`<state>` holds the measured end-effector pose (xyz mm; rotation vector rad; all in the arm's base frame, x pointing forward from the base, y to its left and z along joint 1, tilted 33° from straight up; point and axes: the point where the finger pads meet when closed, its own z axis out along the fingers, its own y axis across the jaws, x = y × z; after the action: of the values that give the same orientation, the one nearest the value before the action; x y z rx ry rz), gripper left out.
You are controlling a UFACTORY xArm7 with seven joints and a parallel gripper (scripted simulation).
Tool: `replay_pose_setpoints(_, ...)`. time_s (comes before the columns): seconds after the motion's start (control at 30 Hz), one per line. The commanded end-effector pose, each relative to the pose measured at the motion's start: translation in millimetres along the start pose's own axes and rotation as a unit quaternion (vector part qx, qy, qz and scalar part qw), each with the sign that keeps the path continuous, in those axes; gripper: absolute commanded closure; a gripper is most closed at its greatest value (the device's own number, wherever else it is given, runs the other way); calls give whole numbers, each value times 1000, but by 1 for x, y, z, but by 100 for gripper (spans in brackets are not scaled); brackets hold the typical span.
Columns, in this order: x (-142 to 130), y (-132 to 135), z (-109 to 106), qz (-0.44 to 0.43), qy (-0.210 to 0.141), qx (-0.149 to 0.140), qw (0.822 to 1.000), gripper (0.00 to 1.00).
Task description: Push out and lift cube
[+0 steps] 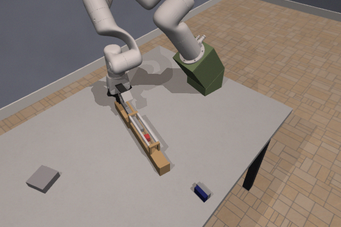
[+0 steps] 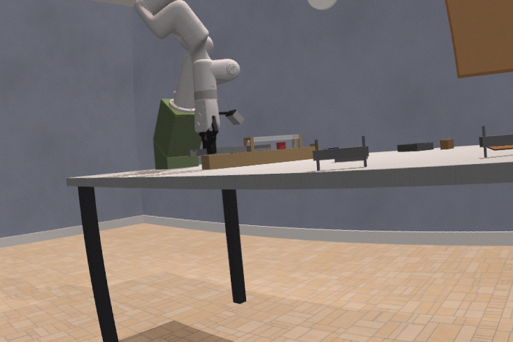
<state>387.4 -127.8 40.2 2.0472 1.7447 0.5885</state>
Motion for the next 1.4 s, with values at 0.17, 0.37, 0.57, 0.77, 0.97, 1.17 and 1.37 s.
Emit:
replay_pose_setpoints(0.17, 17, 0, 0, 0, -1, -1, 1000, 100)
replay_pose_setpoints(0.37, 36, 0, 0, 0, -1, -1, 1000, 100)
replay_pose_setpoints(0.57, 55, 0, 0, 0, -1, -1, 1000, 100)
replay_pose_setpoints(0.77, 68, -1, 0, 0, -1, -1, 1000, 100)
replay_pose_setpoints(0.97, 85, -1, 0, 0, -1, -1, 1000, 100)
replay_pose_setpoints(1.17, 97, -1, 0, 0, -1, -1, 1000, 100)
replay_pose_setpoints(1.37, 106, -1, 0, 0, -1, -1, 1000, 100)
